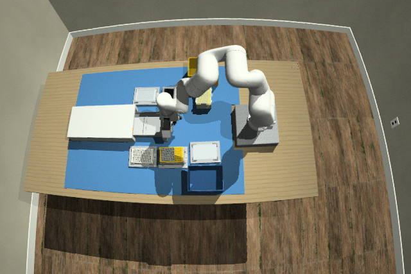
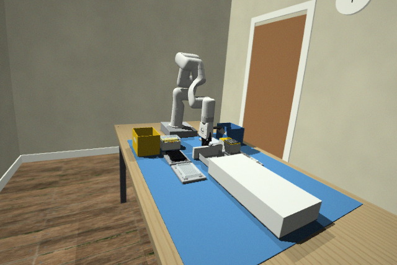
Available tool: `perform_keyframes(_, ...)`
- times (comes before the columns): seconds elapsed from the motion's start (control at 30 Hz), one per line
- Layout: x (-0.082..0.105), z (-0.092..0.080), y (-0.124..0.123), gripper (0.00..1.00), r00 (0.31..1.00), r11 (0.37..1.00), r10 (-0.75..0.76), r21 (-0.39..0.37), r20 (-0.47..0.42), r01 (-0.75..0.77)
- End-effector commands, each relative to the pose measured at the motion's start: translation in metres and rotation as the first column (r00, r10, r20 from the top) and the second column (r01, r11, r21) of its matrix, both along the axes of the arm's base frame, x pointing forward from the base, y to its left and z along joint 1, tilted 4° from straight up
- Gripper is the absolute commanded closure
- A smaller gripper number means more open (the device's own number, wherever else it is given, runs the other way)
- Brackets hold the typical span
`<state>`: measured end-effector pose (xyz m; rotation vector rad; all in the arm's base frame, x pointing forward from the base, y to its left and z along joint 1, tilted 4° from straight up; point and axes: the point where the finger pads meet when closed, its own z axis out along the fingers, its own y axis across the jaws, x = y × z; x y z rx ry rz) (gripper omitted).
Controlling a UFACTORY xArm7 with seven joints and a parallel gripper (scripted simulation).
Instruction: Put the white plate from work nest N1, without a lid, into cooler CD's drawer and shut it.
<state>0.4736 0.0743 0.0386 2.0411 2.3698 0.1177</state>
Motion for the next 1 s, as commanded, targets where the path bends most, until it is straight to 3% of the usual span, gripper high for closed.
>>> perform_keyframes(0.0,0.002,0.008,0.000,0.79,1.000,1.000,0.000,0.001,0.006,0.000)
perform_keyframes(0.97,-0.001,0.050,-0.002,0.79,1.000,1.000,0.000,0.001,0.006,0.000)
